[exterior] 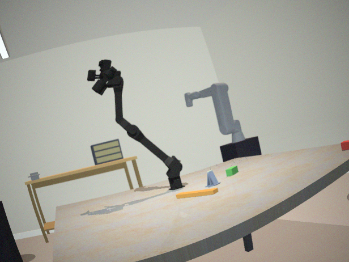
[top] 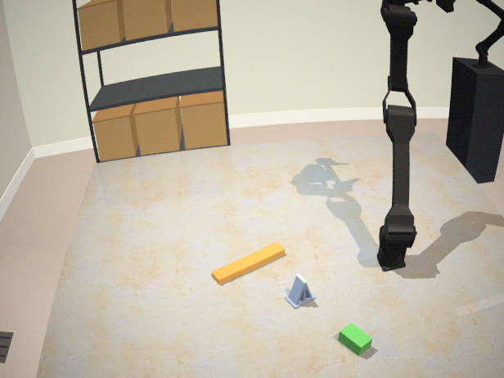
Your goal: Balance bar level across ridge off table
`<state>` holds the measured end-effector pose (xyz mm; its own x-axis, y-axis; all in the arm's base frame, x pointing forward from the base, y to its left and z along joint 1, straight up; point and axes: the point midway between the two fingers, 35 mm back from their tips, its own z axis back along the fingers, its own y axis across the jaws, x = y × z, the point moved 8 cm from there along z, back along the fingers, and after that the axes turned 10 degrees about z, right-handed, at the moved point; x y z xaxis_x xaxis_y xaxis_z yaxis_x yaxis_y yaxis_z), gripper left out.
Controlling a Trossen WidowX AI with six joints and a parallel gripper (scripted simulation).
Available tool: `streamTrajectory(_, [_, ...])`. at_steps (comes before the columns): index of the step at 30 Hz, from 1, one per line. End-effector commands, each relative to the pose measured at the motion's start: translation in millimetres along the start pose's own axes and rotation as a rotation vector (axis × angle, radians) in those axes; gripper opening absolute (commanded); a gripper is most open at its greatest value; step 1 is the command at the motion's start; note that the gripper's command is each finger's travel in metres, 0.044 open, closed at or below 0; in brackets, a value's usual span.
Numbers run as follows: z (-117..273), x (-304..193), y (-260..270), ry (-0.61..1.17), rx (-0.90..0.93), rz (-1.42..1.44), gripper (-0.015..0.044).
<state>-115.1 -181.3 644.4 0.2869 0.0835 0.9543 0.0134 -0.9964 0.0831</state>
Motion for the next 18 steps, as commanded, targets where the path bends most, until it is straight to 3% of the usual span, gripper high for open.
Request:
streamTrajectory(1, [-0.3, 0.4, -1.2, -0.001, -0.002, 0.002, 0.0374])
streamTrajectory(4, [-3.4, 5.7, -18.6, -0.021, -0.036, 0.024, 0.0315])
streamTrajectory(18, [6.2, 49.9, -120.8, -0.232, -0.263, 0.092, 0.0315])
